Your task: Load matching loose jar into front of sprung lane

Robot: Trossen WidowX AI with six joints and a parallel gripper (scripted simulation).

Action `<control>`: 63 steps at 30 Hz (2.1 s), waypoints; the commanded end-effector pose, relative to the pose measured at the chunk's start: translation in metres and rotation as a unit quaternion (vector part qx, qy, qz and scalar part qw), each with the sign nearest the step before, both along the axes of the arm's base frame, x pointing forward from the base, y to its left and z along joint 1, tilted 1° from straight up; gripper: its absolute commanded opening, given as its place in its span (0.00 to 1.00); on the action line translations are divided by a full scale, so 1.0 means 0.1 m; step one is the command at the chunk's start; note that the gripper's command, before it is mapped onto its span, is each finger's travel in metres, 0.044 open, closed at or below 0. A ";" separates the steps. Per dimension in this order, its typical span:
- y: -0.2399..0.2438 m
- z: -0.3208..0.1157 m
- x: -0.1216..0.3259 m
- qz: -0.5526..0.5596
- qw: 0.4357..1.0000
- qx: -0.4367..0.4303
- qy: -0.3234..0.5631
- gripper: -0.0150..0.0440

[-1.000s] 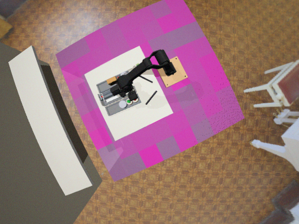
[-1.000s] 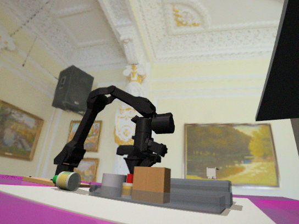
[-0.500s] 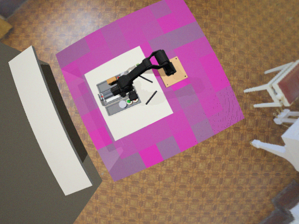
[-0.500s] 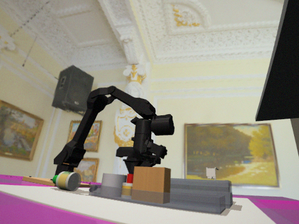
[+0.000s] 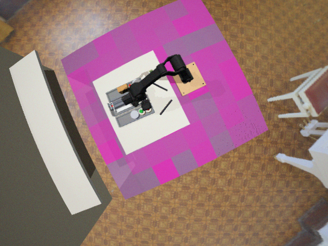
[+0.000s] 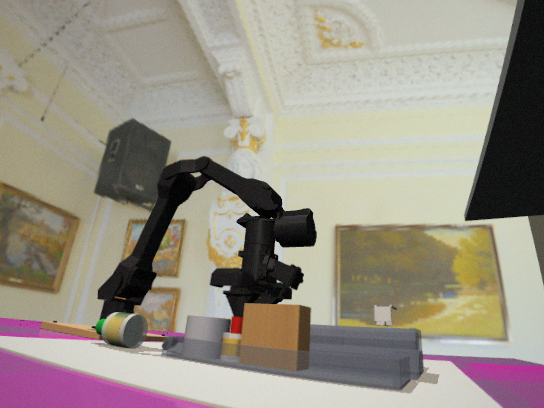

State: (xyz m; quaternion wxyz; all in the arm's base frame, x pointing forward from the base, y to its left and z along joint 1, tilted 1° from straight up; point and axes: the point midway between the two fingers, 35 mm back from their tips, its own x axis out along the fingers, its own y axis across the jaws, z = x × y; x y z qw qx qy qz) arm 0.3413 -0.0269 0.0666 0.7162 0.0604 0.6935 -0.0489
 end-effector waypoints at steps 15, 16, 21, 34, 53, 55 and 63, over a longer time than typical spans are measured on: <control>0.00 0.00 -0.01 0.001 1.000 -0.003 -0.005 0.25; 0.00 0.00 -0.01 0.001 1.000 -0.003 -0.005 0.25; 0.00 0.00 -0.02 0.001 1.000 -0.003 -0.005 0.25; 0.01 0.00 -0.06 0.001 1.000 -0.003 -0.005 0.25; 0.01 0.01 -0.05 0.001 1.000 -0.003 -0.005 0.76; 0.01 0.04 -0.05 0.001 1.000 -0.003 -0.005 0.76; 0.01 0.20 -0.05 0.001 1.000 -0.003 -0.005 0.76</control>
